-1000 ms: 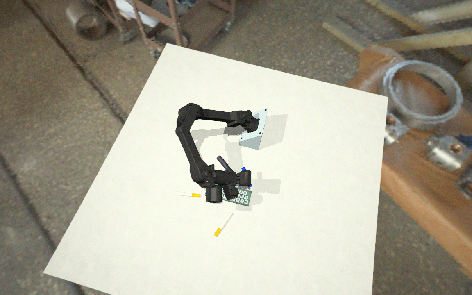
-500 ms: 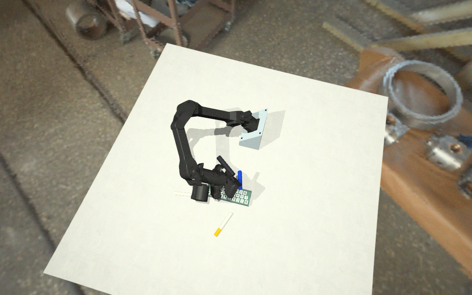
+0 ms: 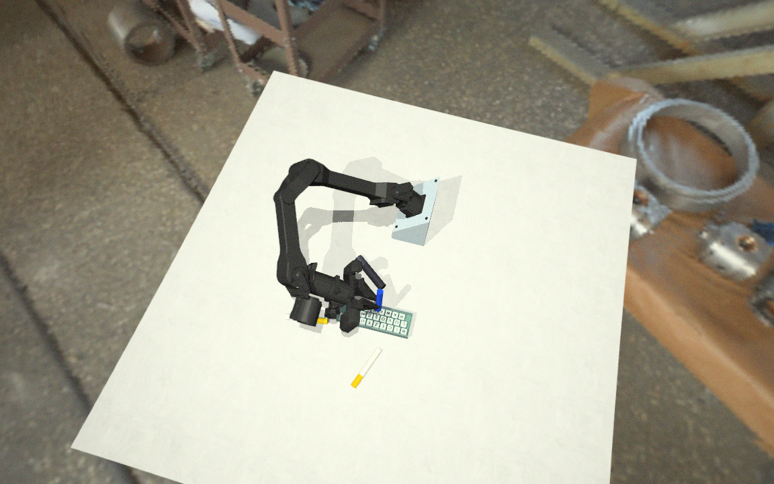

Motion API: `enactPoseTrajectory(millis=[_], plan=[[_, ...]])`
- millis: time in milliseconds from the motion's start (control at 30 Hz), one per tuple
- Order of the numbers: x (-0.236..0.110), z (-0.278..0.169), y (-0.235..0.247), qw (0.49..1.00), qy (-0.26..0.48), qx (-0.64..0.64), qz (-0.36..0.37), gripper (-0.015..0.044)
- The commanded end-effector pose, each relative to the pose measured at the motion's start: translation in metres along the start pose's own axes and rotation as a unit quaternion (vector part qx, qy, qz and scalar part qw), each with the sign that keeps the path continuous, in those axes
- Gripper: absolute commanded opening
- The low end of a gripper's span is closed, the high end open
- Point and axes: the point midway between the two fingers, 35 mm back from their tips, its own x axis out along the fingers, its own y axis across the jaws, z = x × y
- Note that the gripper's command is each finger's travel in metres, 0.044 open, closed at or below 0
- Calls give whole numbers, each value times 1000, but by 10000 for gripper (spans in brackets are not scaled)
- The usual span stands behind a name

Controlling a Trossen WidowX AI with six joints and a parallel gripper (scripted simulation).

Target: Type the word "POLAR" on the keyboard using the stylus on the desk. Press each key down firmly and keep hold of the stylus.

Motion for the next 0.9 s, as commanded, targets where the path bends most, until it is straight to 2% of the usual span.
enactPoseTrajectory(millis=[0,167,867], plan=[[-15,3,3,997,4,75,24,0],[-25,7,3,988,10,150,40,0],[-7,36,-6,987,10,152,41,0]])
